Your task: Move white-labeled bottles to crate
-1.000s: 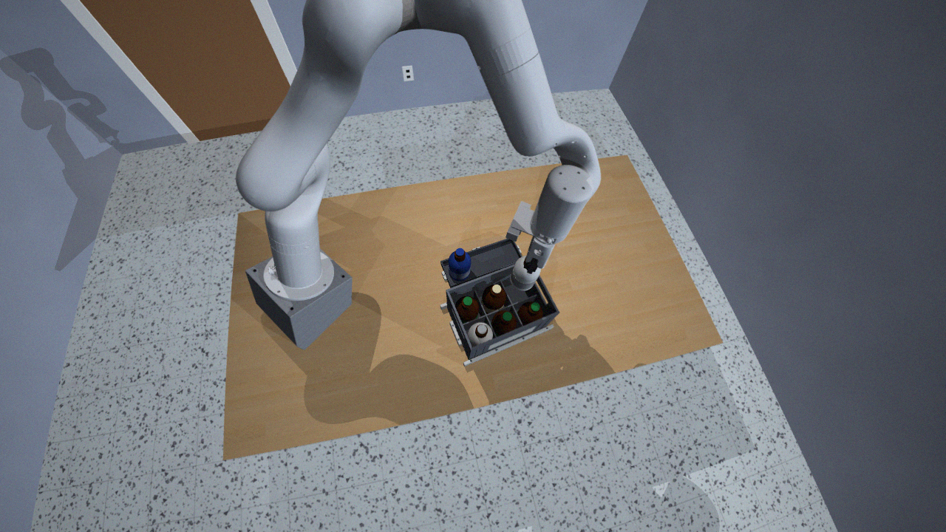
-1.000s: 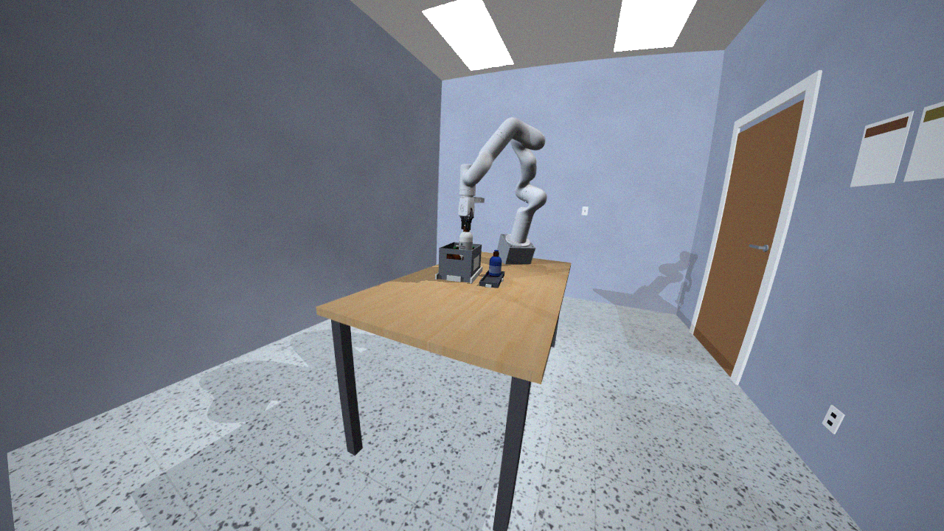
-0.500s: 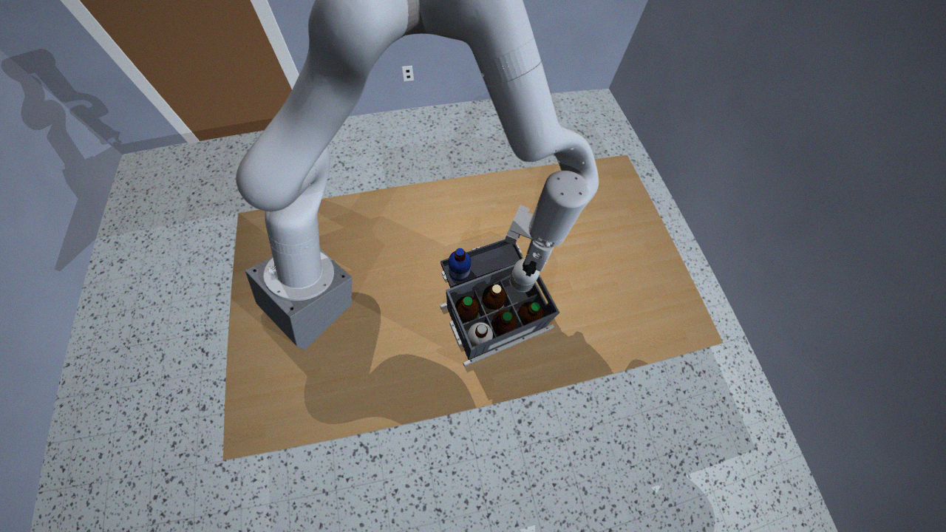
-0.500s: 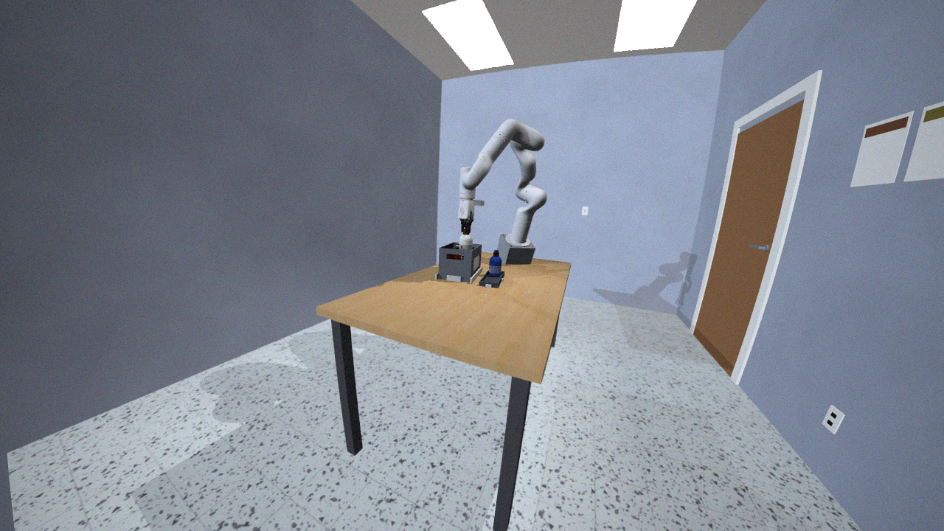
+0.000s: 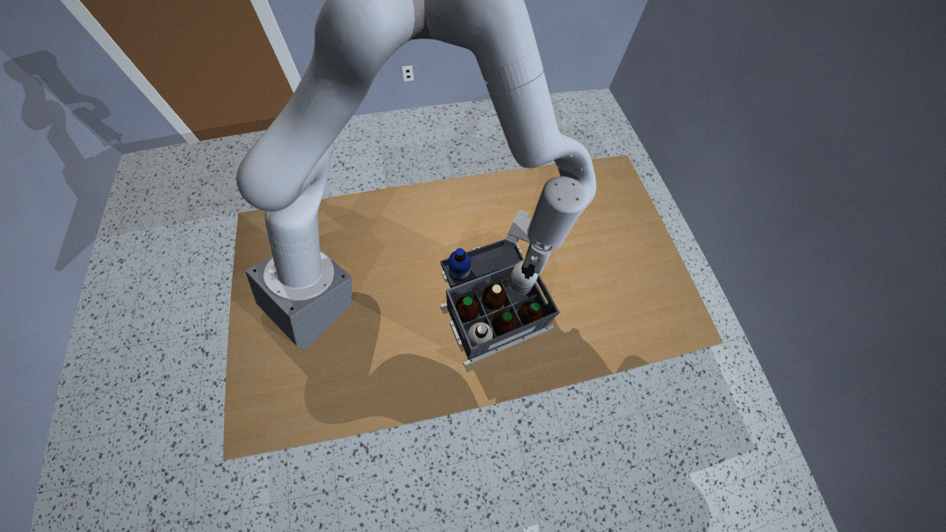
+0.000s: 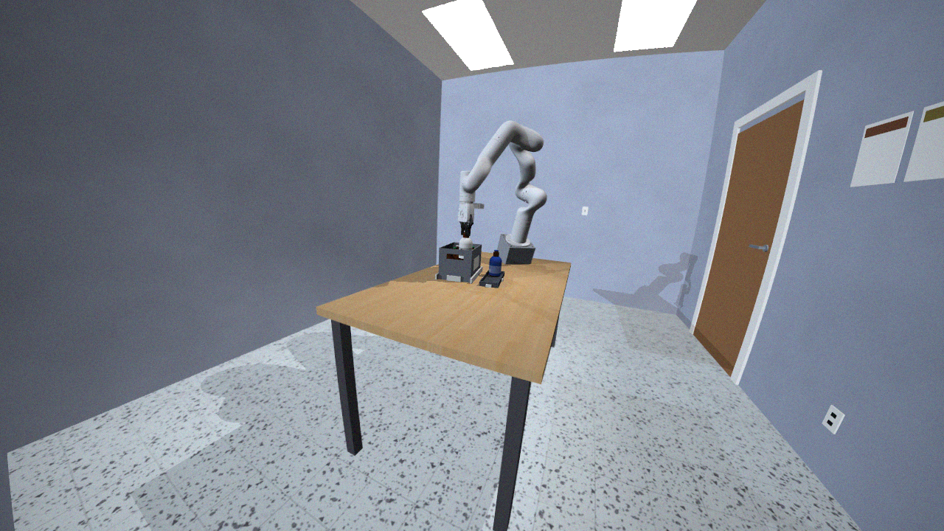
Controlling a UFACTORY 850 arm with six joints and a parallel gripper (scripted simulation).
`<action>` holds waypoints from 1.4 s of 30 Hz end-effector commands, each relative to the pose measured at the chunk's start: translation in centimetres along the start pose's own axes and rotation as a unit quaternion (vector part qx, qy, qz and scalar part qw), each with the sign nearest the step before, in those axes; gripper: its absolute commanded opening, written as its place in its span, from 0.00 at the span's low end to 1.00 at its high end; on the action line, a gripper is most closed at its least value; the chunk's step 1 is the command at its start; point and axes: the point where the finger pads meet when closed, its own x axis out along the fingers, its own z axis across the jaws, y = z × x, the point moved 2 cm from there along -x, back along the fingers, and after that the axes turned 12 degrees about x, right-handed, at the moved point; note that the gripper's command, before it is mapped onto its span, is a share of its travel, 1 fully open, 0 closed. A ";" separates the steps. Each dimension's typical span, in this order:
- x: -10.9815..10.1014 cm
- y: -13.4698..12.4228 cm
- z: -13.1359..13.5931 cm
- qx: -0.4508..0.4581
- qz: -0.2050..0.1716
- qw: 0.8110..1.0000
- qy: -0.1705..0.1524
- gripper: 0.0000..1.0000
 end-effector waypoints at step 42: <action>4.8 -0.1 0.1 0.000 -0.001 1.000 -0.001 0.00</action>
